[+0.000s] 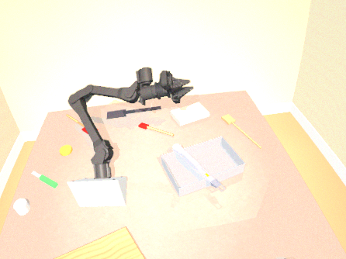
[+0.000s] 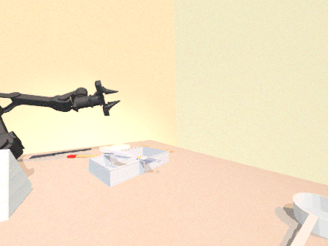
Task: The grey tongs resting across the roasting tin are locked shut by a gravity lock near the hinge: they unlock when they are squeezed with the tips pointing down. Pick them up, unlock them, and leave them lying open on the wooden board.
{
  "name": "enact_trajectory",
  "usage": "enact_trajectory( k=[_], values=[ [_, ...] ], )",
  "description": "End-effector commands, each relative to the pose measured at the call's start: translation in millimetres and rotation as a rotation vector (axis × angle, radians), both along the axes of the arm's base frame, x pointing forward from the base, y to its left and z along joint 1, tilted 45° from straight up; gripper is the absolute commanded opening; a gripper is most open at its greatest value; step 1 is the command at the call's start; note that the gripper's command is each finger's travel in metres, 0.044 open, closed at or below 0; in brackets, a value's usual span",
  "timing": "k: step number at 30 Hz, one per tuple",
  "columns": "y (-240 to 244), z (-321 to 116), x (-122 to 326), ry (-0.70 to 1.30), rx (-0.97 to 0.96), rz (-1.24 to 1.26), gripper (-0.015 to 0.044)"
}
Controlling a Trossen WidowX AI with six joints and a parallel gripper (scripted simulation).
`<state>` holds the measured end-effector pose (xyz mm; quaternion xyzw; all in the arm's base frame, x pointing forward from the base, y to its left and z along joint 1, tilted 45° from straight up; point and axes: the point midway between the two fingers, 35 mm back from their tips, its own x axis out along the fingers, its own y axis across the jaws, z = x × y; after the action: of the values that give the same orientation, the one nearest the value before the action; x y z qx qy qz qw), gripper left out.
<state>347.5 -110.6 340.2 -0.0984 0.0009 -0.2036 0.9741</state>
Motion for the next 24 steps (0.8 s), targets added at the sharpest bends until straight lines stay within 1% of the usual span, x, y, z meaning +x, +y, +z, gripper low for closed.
enact_trajectory(
  k=[1,4,7,10,13,16,19,20,21,24],
  values=[
    [-5,-48,27,0.123,0.199,0.086,0.0260],
    [-11,-97,44,0.242,0.430,0.135,0.0260],
    [-12,-149,53,0.361,0.738,0.167,0.0260],
    [-11,-199,53,0.478,1.097,0.154,0.0260],
    [-7,-240,47,0.578,1.482,0.100,0.0260],
    [-3,-271,37,0.656,1.886,0.002,0.0260],
    [0,-292,27,0.706,2.275,-0.126,0.0260],
    [0,-295,25,0.712,2.343,-0.152,0.0260],
    [0,-296,25,0.714,2.366,-0.161,0.0260],
    [0,-296,25,0.714,2.366,-0.161,0.0260]
  ],
)
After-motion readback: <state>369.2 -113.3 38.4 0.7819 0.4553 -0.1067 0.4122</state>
